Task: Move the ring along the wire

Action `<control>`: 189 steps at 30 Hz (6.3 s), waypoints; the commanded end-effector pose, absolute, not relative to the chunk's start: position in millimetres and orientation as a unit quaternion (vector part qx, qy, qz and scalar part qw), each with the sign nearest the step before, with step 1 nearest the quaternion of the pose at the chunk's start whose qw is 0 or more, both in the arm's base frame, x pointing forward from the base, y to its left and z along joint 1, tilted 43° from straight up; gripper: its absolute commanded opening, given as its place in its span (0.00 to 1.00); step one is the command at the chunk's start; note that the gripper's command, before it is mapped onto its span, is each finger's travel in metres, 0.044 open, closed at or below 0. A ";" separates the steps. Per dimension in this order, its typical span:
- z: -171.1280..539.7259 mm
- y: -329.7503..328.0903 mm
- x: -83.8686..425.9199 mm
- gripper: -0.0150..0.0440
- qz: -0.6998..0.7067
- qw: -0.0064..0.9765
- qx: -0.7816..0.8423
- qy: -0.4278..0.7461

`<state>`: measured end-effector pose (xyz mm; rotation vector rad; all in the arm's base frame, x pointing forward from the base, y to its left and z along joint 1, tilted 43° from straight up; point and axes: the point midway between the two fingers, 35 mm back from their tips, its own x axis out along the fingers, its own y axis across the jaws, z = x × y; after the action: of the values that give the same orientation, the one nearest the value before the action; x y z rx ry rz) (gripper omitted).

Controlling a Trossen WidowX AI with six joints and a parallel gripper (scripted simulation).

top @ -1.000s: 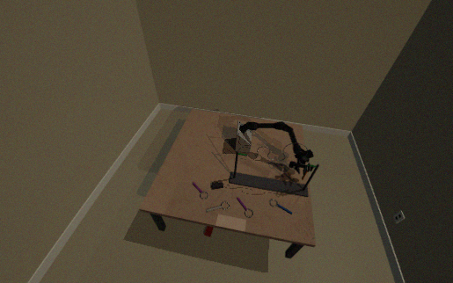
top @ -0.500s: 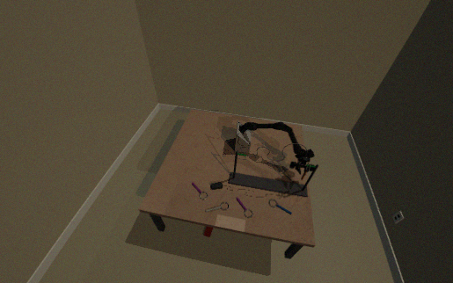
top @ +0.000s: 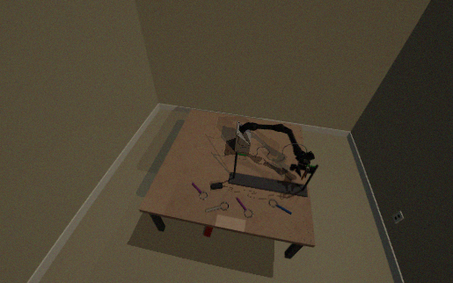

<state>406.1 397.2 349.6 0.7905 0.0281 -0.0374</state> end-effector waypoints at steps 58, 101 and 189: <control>342.9 396.1 446.8 0.53 -0.017 0.925 0.380 0.015; 358.5 377.8 446.3 0.00 -0.020 0.925 0.380 0.013; 300.4 260.9 378.4 0.00 0.005 0.958 0.089 0.273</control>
<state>380.0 274.8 303.4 0.2624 0.5513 0.0336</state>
